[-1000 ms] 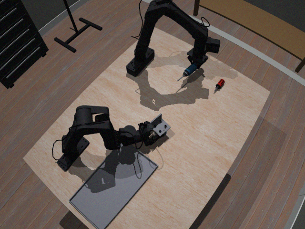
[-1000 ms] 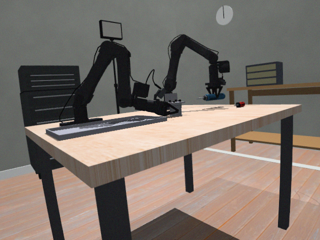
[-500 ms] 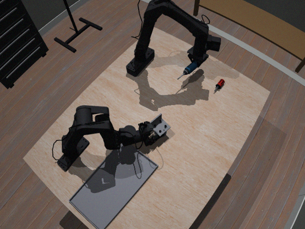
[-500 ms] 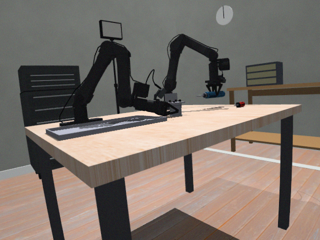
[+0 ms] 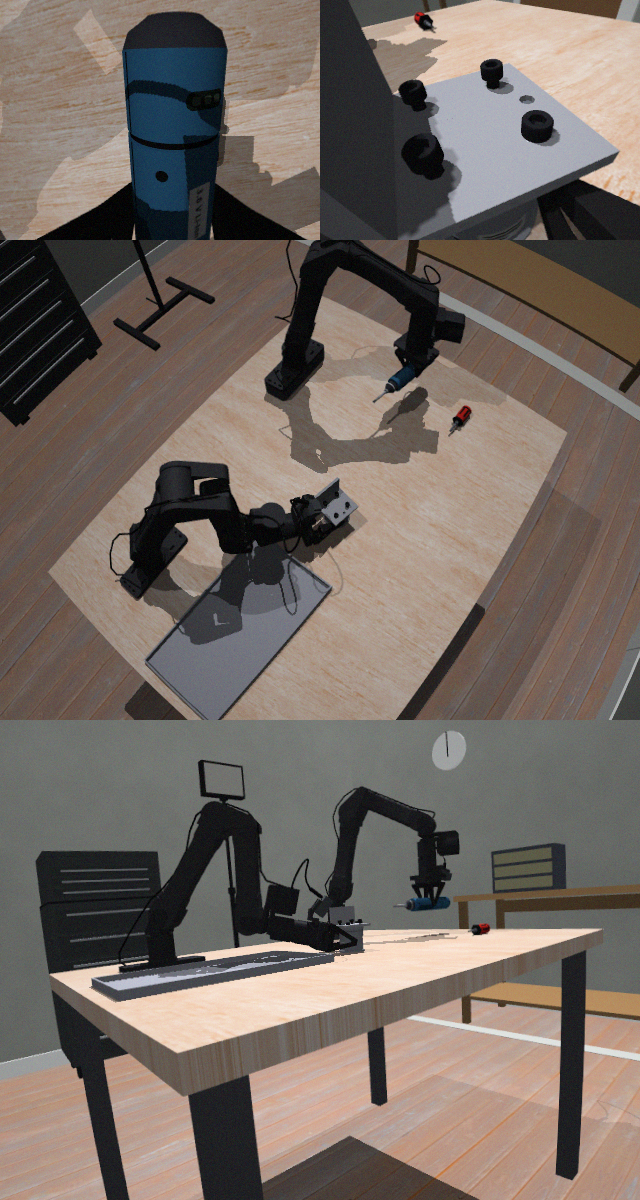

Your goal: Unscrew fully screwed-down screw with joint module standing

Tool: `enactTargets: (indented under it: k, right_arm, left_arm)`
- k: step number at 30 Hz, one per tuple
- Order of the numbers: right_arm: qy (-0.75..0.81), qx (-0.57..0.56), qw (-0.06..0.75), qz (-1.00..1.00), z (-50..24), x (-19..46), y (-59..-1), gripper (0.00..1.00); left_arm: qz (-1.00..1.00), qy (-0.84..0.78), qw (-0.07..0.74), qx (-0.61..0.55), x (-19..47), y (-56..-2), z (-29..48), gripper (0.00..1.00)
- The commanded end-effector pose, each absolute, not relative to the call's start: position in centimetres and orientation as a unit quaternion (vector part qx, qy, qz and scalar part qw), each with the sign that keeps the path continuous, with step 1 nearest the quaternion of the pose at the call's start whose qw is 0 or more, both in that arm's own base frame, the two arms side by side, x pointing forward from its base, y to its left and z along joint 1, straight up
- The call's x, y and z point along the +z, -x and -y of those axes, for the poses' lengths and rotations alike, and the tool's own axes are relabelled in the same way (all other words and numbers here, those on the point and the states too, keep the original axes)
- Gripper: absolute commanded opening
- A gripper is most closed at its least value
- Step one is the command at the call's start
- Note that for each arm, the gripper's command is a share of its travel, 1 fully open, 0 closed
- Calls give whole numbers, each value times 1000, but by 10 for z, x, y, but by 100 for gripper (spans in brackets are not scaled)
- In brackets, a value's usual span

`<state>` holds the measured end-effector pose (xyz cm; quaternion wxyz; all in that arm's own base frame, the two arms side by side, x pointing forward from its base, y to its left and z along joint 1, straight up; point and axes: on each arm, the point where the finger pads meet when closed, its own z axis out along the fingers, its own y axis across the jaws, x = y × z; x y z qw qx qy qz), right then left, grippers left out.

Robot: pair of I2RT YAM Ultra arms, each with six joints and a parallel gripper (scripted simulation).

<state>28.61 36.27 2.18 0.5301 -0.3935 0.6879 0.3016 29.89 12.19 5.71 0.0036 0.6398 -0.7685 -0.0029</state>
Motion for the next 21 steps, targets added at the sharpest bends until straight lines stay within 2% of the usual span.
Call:
enactTargets:
  k: [1, 21]
  right_arm:
    - [392, 302, 531, -688, -364, 24, -287, 59]
    - [392, 302, 531, -688, -364, 24, -287, 59]
  left_arm:
    - [771, -636, -25, -1, 87, -306, -126, 42]
    - [773, -634, -23, -1, 96, -304, -125, 42]
